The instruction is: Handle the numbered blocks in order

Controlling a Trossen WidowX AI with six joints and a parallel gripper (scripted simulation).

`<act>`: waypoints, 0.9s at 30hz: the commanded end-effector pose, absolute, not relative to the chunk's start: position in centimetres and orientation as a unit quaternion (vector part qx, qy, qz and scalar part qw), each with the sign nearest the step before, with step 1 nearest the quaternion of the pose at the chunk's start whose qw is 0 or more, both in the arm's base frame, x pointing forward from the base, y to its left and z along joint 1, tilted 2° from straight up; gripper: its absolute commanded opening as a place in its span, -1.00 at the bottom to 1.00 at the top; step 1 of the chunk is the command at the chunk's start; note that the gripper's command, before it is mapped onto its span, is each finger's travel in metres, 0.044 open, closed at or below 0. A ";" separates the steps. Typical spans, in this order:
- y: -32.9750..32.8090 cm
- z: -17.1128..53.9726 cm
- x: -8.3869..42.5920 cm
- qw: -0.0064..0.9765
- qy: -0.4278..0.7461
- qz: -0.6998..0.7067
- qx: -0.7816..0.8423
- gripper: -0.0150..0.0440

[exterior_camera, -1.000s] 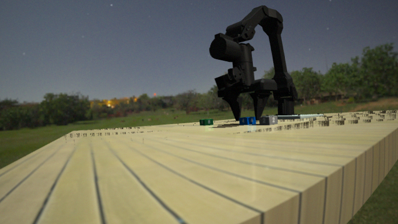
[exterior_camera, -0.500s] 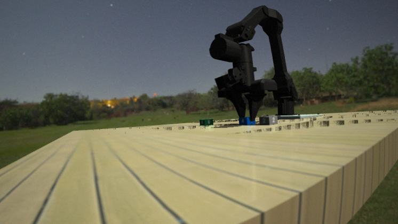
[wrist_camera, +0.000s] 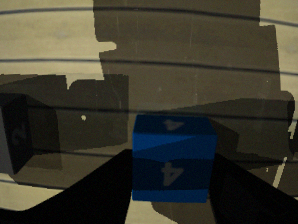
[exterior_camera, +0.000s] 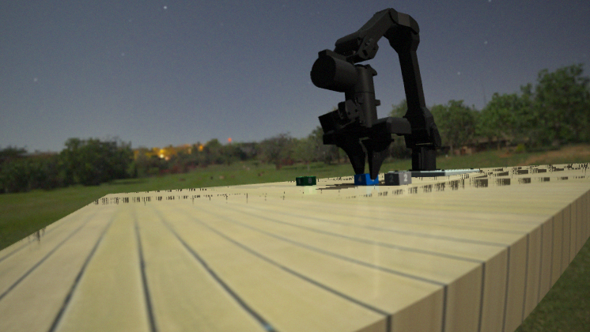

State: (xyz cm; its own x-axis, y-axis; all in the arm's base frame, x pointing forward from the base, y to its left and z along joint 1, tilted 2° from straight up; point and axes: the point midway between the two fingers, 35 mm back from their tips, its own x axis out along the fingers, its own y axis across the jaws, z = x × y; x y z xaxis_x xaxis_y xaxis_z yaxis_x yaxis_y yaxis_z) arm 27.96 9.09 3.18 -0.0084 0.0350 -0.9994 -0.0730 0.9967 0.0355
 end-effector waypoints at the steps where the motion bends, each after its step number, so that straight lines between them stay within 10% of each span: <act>1: 9.1 3.1 28.0 0.704 0.709 0.038 -0.012 -0.08; 27: 9.1 4.5 28.0 0.704 0.709 0.038 -0.012 -0.08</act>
